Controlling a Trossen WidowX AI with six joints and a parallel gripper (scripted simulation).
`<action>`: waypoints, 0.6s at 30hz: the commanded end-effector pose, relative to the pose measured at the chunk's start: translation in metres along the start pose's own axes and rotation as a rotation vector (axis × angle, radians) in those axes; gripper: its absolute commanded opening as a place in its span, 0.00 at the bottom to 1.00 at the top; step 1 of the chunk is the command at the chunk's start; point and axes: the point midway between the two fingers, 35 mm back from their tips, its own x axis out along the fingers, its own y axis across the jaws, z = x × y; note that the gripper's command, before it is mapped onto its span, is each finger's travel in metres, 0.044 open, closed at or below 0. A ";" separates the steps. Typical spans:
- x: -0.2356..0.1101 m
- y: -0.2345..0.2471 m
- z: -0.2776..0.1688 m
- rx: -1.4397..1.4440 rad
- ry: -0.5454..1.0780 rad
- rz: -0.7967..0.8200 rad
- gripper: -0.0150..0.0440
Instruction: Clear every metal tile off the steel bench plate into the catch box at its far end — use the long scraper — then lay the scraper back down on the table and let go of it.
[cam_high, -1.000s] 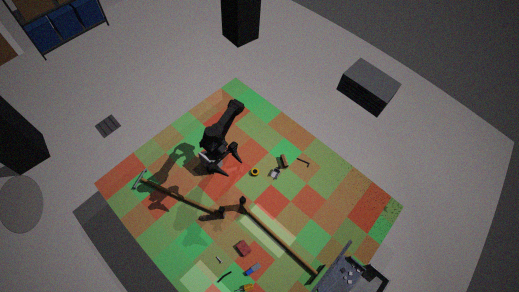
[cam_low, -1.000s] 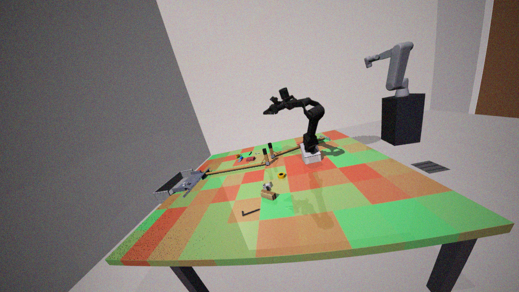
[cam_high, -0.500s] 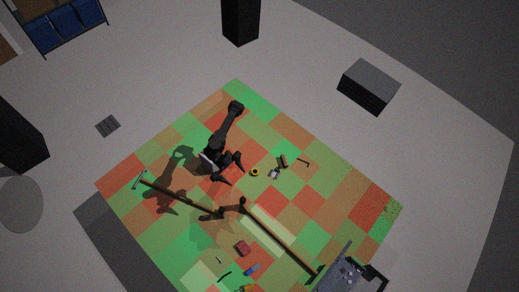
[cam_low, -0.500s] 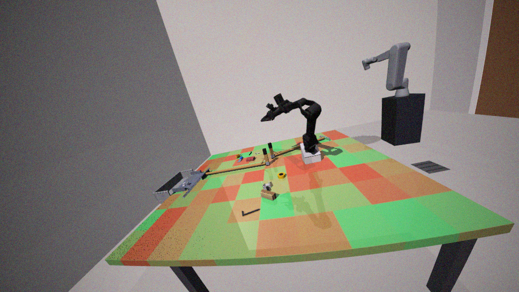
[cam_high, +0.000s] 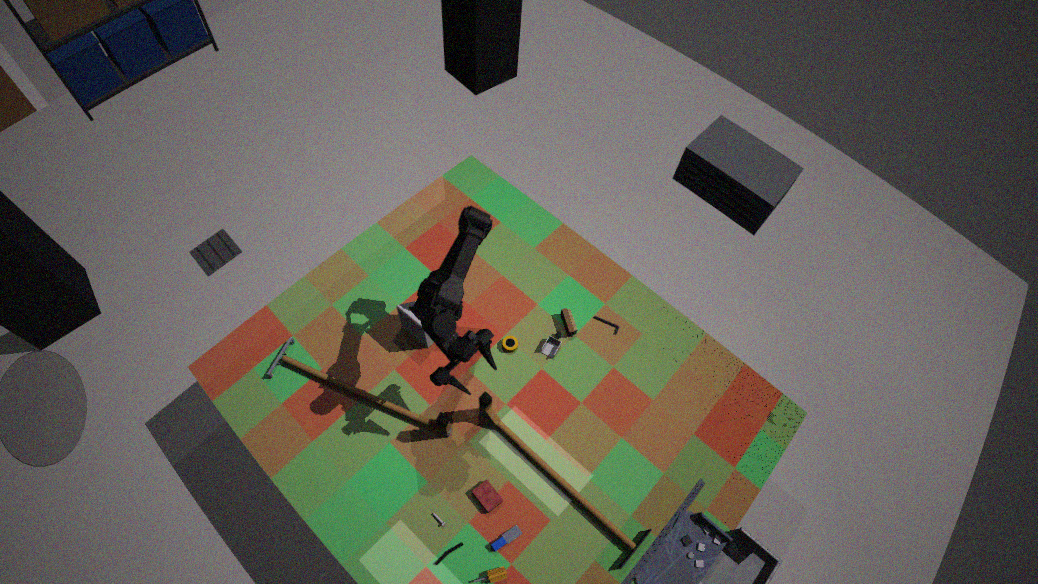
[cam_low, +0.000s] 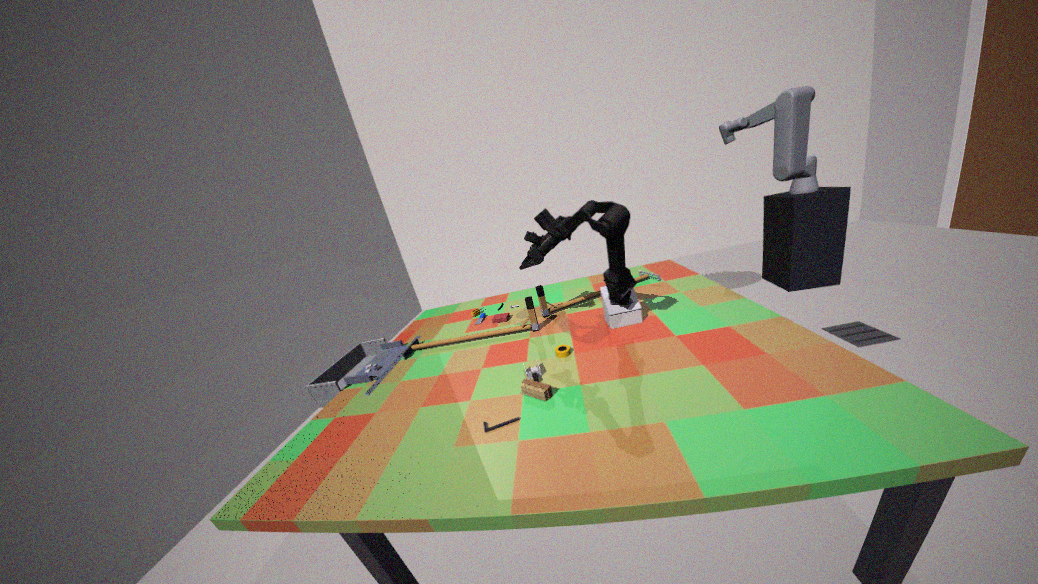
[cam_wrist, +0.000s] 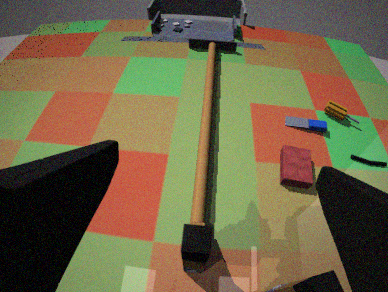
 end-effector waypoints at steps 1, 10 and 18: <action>0.017 -0.001 -0.024 0.003 0.081 -0.010 1.00; 0.046 0.000 -0.075 -0.012 0.255 -0.025 1.00; 0.060 0.003 -0.114 -0.033 0.392 -0.032 1.00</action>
